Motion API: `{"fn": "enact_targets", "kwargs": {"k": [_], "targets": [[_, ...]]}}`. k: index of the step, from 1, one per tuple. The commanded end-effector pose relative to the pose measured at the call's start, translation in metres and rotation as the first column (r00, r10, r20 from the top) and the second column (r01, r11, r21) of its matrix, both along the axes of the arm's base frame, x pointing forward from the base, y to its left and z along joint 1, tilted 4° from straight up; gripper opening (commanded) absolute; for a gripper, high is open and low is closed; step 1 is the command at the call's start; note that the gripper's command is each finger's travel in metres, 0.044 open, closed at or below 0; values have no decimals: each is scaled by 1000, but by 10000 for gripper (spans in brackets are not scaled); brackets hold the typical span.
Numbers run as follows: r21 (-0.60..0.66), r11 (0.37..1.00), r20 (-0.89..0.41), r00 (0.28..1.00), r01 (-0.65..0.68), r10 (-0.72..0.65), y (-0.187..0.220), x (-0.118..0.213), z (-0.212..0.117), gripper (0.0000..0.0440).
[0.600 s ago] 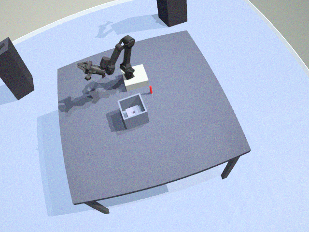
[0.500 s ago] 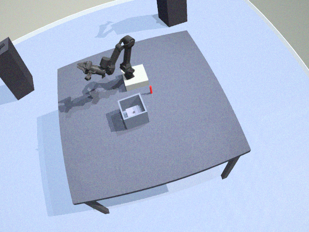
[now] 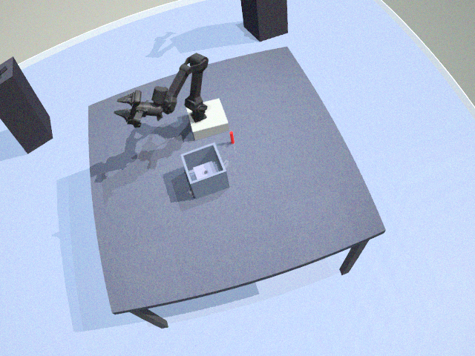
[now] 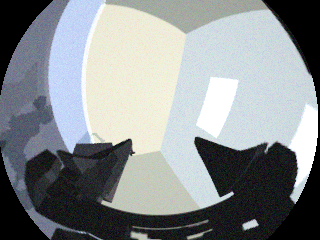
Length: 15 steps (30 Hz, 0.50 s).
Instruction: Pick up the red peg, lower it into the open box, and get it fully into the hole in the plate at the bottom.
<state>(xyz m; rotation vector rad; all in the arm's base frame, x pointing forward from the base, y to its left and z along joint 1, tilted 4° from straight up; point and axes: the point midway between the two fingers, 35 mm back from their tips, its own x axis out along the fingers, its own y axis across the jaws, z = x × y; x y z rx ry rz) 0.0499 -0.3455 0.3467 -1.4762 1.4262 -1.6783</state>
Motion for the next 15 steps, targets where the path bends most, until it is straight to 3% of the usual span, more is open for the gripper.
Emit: {"fn": "enact_targets", "kwargs": {"k": [1, 8, 15], "targets": [[-33, 995, 72, 993, -91, 93, 1, 16, 17, 440], [-77, 959, 213, 935, -273, 283, 4, 51, 43, 440], [-112, 892, 352, 822, -438, 448, 13, 83, 62, 440]]}}
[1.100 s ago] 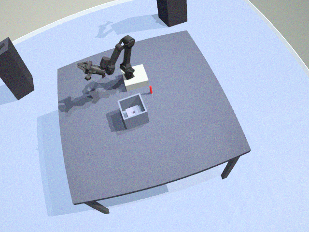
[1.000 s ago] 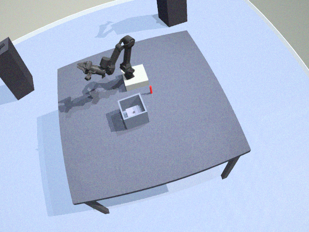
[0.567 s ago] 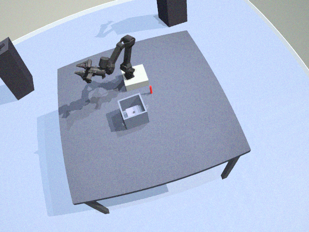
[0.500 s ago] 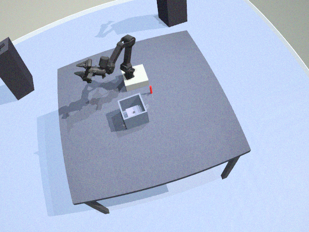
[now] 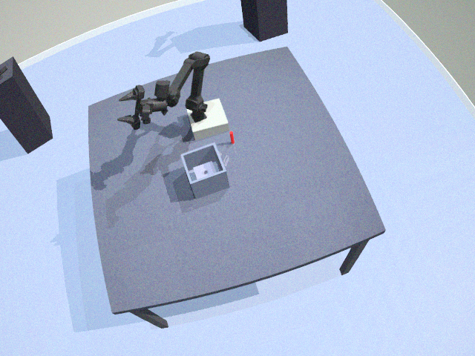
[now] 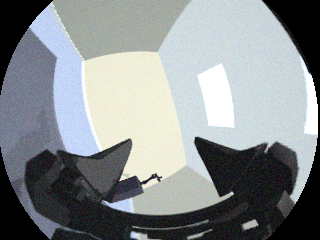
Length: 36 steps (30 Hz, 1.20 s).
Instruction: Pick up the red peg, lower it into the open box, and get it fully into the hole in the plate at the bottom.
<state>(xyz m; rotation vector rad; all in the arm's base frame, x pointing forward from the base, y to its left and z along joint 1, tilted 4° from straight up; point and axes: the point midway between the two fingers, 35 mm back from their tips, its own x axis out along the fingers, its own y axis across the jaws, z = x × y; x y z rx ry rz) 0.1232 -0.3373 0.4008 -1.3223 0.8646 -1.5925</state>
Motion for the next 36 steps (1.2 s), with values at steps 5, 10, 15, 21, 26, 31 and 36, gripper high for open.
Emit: {"fn": "enact_targets", "kwargs": {"k": [5, 10, 15, 21, 26, 31, 36], "targets": [[24, 979, 161, 968, -201, 194, 13, 32, 17, 440], [49, 944, 274, 913, -328, 303, 23, 53, 21, 440], [73, 893, 390, 837, -444, 384, 34, 72, 22, 440], [99, 818, 524, 729, -567, 441, 50, 93, 20, 440], [117, 747, 626, 632, -655, 456, 65, 109, 18, 440], [132, 671, 718, 537, -730, 443, 81, 124, 14, 440], [145, 592, 798, 447, -793, 404, 98, 138, 10, 440]]}}
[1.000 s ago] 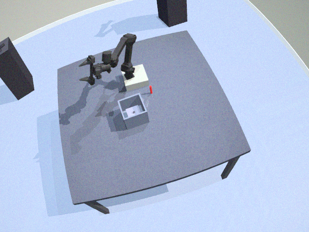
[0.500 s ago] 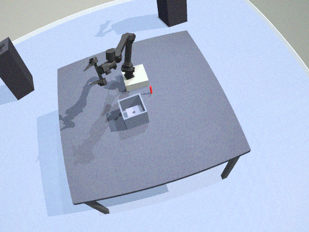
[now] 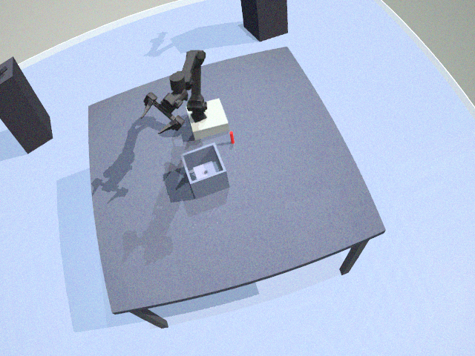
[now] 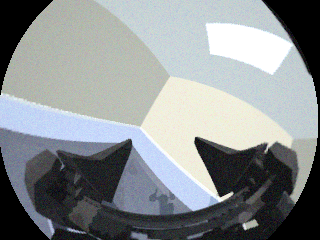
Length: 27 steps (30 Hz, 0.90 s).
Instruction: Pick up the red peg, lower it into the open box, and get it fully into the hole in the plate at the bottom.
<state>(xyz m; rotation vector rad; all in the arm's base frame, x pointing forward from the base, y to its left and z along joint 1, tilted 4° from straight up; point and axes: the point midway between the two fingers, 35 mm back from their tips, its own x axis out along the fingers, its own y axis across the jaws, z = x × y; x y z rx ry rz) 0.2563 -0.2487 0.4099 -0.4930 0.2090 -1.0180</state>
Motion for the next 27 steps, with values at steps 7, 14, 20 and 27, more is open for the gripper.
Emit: {"fn": "enact_targets", "kwargs": {"k": [7, 14, 20, 27], "targets": [[192, 969, 135, 982, -157, 133, 35, 21, -7, 440], [335, 905, 221, 956, -261, 194, 62, 35, -17, 440], [452, 827, 283, 933, -335, 223, 86, 44, -27, 440], [580, 712, 337, 912, -396, 234, 115, 52, -40, 440]]}}
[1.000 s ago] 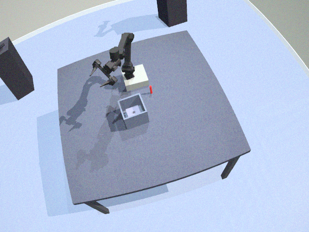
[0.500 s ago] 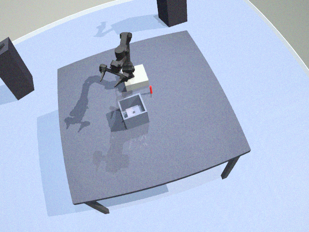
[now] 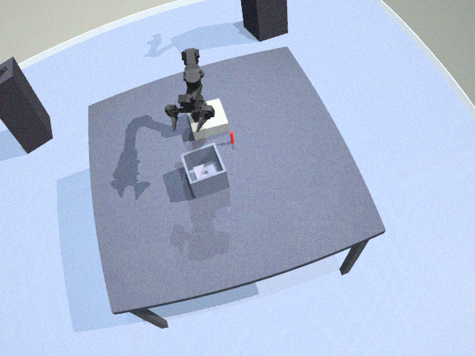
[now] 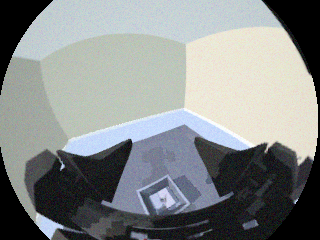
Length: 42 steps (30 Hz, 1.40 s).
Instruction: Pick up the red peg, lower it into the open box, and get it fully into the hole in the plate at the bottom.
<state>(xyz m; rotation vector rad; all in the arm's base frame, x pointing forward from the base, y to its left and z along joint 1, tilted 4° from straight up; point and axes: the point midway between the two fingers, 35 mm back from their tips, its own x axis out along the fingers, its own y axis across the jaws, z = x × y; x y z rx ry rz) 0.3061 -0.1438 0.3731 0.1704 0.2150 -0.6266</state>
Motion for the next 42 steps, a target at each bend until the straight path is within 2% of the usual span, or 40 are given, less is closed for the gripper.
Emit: {"fn": "enact_targets", "kwargs": {"k": [1, 11, 23, 32, 42], "targets": [[84, 996, 8, 999, -34, 33, 14, 3, -5, 440], [321, 942, 0, 994, -101, 107, 56, 7, -28, 439], [573, 813, -59, 984, -106, 170, 107, 2, -60, 439], [719, 694, -146, 969, -35, 201, 142, -9, -89, 440], [816, 565, -286, 934, 121, 214, 175, -27, -123, 440]]}}
